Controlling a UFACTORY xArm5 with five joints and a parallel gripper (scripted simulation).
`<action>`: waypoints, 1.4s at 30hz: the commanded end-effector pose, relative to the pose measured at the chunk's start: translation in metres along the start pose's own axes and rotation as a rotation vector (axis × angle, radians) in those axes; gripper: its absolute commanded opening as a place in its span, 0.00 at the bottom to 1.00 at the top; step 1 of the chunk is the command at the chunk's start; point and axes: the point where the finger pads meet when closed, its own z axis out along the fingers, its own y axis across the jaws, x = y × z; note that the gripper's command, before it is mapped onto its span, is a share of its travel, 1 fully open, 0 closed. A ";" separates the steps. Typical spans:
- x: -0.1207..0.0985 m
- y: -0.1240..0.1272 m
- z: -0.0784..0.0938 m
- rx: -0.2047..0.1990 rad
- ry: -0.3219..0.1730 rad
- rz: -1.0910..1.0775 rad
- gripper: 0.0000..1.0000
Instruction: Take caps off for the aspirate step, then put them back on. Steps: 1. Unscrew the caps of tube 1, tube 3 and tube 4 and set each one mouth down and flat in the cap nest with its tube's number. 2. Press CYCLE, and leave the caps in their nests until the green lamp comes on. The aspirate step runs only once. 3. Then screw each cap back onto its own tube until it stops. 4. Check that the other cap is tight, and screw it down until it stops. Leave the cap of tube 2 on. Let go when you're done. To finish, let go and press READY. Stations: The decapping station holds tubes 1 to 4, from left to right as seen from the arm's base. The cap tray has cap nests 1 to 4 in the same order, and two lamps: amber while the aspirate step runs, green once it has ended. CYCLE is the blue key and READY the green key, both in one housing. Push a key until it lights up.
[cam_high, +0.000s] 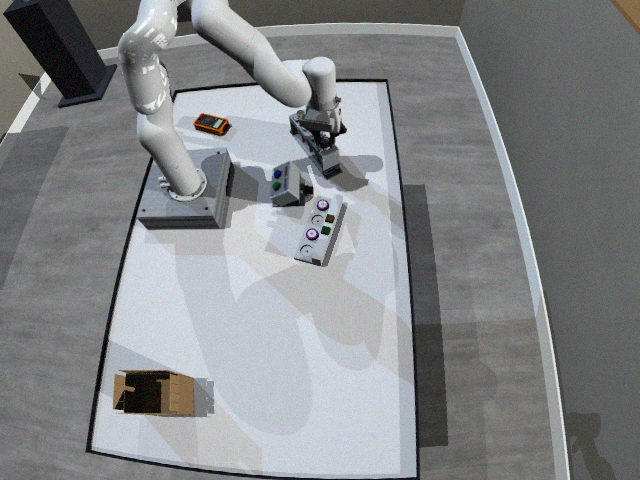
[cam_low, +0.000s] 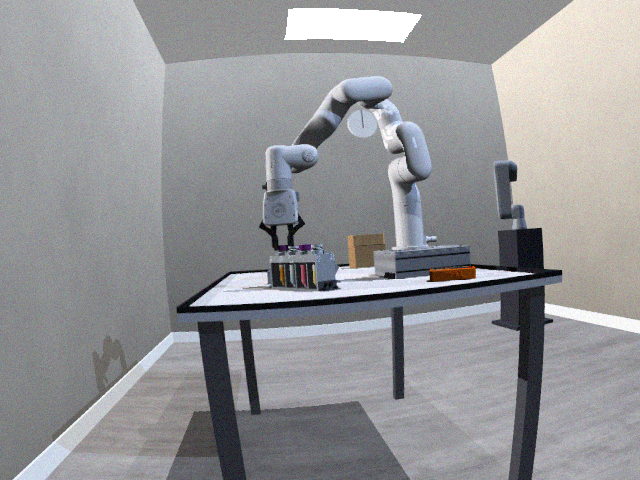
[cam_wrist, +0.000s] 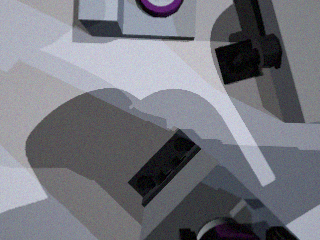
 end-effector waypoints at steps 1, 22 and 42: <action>-0.001 -0.001 -0.001 0.001 -0.006 0.001 0.00; -0.001 -0.001 -0.001 0.003 -0.005 -0.647 0.00; -0.001 -0.001 -0.002 0.005 -0.004 -1.412 0.00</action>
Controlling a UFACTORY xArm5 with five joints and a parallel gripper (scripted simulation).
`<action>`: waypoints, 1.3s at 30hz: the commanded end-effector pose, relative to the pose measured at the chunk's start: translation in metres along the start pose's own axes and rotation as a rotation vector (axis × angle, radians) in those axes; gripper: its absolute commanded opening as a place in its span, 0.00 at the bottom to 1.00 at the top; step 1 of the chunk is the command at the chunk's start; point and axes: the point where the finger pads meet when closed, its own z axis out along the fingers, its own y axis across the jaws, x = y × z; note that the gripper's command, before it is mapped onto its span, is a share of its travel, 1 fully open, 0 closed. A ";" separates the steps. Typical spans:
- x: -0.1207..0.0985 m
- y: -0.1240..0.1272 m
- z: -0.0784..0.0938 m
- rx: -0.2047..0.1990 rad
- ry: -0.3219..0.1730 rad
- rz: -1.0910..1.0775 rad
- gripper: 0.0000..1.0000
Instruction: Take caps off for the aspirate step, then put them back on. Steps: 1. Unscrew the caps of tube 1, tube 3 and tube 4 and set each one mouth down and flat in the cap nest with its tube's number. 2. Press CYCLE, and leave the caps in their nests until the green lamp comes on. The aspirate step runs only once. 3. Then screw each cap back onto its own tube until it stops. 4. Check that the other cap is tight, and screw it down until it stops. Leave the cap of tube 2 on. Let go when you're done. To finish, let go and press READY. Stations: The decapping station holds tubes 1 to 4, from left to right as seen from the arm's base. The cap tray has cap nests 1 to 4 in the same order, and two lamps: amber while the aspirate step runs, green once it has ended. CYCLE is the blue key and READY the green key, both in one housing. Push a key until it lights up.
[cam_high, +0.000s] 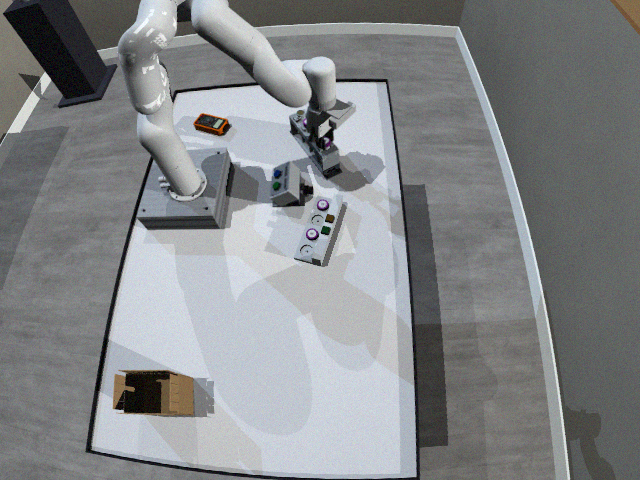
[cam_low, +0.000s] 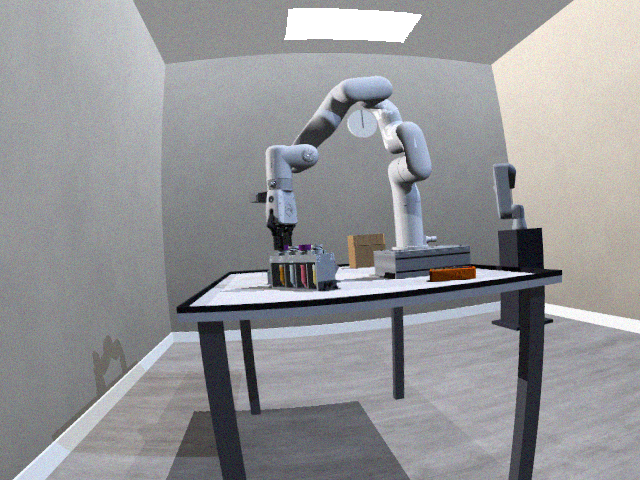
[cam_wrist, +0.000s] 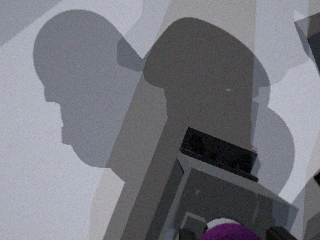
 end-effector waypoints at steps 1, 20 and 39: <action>0.001 -0.001 -0.001 0.005 -0.001 -0.279 0.00; 0.001 -0.001 -0.001 0.005 -0.001 -0.397 0.46; 0.001 -0.001 -0.001 0.004 -0.003 0.223 0.46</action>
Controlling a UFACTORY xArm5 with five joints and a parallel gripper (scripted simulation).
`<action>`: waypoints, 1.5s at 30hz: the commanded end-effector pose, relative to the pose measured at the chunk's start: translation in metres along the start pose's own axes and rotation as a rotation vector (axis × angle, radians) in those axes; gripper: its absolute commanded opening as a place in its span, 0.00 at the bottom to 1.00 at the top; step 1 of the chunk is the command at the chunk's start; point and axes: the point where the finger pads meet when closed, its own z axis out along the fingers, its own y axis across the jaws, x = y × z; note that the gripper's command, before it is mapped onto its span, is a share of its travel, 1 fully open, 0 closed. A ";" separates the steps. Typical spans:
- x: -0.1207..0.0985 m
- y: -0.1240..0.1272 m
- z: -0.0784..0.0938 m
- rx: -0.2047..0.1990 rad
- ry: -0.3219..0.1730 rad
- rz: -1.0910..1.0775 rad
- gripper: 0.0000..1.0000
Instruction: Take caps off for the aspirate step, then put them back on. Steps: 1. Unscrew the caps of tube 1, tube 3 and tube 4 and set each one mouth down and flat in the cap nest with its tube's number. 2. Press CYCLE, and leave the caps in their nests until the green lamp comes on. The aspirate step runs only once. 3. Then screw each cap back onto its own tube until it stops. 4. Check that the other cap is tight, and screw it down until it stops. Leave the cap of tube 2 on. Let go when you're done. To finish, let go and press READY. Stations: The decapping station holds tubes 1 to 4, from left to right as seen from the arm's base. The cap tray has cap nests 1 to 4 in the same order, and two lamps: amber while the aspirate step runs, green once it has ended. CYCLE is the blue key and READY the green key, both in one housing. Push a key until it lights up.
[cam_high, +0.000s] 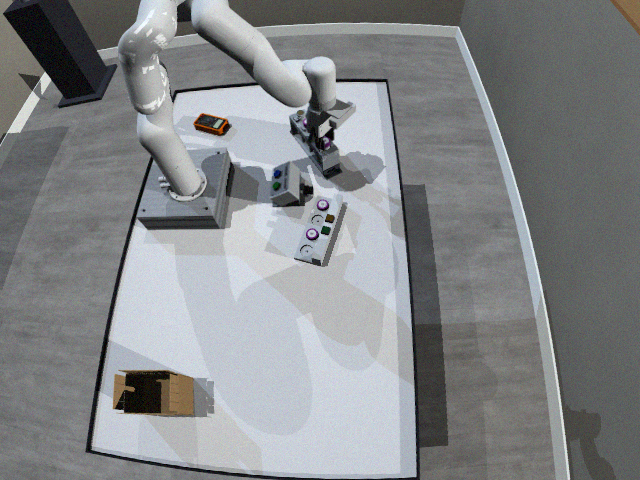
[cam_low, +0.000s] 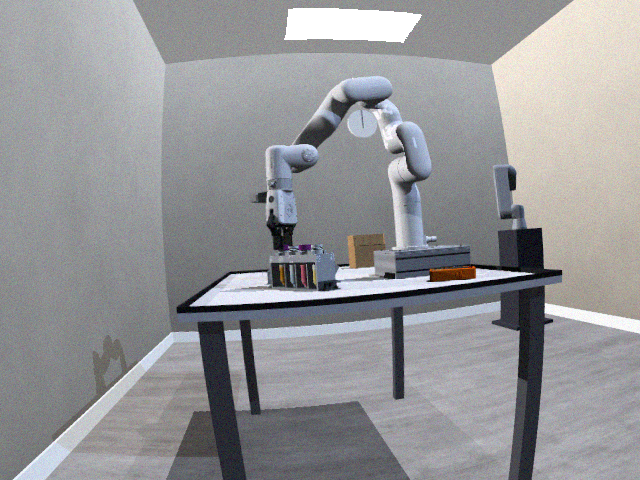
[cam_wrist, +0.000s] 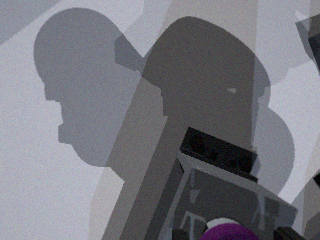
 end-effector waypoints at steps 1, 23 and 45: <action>0.001 -0.001 -0.001 0.006 -0.002 0.279 0.46; 0.001 -0.001 -0.001 0.005 -0.003 0.660 0.00; 0.001 -0.001 -0.001 0.006 -0.001 0.153 0.00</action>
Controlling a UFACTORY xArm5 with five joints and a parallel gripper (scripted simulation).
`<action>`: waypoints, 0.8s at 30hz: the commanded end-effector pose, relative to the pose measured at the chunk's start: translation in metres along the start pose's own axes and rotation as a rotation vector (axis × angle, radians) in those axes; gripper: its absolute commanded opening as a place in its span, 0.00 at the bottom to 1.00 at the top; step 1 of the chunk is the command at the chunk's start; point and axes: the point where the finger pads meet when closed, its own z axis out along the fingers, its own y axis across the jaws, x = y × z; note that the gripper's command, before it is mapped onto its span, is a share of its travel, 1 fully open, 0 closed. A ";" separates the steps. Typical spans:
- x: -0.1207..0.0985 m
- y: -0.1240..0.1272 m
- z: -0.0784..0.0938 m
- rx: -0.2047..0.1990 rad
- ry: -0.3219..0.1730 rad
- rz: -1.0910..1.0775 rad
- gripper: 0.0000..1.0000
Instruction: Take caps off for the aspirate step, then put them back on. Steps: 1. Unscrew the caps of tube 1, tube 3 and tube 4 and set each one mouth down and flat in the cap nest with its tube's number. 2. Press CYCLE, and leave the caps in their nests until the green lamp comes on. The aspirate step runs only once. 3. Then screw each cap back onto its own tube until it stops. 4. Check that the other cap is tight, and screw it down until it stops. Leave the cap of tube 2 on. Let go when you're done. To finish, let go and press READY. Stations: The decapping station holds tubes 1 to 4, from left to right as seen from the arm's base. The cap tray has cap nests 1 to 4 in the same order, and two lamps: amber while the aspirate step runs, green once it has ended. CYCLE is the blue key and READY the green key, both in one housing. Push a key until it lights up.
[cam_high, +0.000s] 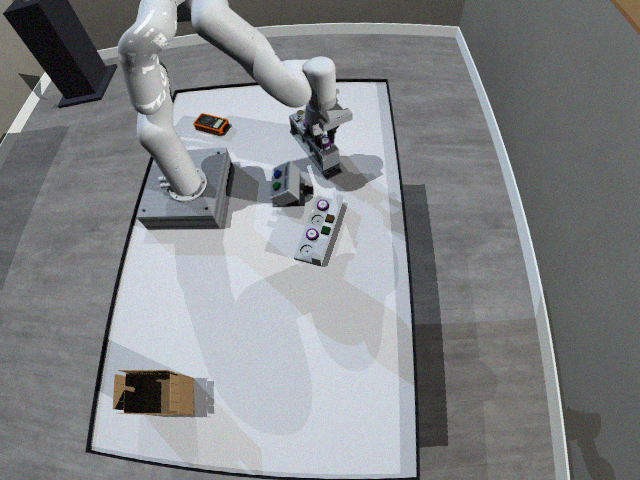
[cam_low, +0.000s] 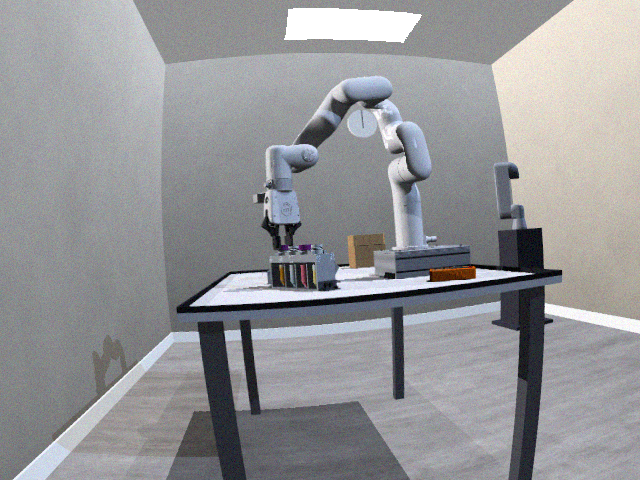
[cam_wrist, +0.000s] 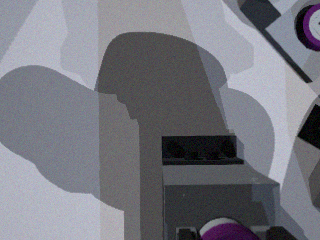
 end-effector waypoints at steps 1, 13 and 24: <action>0.000 -0.001 -0.001 0.005 -0.003 -0.257 0.00; 0.000 -0.001 -0.001 0.005 -0.003 -0.257 0.46; 0.000 -0.001 -0.002 0.004 -0.003 -0.090 0.46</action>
